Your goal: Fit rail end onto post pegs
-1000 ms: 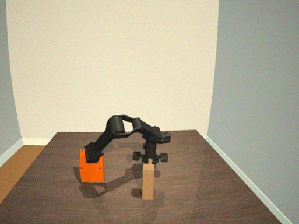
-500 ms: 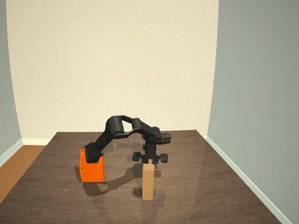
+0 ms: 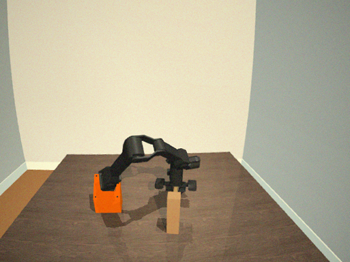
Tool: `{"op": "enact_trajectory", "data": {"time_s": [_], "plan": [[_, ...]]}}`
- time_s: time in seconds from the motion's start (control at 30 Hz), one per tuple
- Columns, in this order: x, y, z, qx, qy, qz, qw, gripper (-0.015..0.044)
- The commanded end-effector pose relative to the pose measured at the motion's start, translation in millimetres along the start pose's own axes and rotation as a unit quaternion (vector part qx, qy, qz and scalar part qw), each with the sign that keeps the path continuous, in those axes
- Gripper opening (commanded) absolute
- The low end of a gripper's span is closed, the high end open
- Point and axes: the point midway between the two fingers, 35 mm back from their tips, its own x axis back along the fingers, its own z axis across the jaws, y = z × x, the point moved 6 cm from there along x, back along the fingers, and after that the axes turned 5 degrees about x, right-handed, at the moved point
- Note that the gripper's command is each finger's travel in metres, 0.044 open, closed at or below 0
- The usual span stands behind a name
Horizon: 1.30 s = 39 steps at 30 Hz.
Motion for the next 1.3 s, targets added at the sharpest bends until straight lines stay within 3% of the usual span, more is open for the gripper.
{"op": "enact_trajectory", "data": {"time_s": [0.0,1.27], "plan": [[2,-2,0,0.001,-0.001,-0.001,1.0,0.0],[1,-14,1,0.001,-0.001,-0.001,1.0,0.0]]}}
